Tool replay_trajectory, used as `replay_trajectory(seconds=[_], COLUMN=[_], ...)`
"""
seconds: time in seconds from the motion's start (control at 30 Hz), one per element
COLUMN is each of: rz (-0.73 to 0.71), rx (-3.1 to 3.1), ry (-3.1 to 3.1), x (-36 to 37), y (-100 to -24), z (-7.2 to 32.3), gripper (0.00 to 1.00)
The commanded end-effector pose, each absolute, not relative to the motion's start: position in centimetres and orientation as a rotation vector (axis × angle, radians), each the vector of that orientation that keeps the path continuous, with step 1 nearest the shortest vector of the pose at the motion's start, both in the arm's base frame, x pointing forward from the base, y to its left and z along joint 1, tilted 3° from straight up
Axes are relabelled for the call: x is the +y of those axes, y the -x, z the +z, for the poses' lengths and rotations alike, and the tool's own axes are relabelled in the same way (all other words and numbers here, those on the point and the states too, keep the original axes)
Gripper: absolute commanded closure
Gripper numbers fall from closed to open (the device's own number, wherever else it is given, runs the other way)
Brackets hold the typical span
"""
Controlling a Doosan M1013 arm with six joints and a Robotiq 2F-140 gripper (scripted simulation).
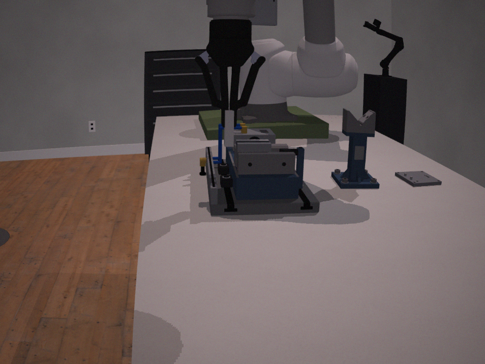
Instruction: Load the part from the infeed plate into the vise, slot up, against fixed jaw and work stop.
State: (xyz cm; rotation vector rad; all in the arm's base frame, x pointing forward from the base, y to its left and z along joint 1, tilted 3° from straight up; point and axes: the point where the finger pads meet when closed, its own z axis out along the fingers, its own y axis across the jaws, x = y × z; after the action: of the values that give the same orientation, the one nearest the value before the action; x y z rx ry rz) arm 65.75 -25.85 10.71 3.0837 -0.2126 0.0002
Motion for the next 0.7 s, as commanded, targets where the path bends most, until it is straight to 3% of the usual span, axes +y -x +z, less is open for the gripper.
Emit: replay_trajectory(seconds=[0.0, 0.67], rz=[0.000, 0.000], rx=[-0.213, -0.213], ry=[-3.084, -3.084], x=[-25.82, -25.51], y=[-65.76, -65.80], z=[10.72, 10.70], gripper=[1.00, 1.00])
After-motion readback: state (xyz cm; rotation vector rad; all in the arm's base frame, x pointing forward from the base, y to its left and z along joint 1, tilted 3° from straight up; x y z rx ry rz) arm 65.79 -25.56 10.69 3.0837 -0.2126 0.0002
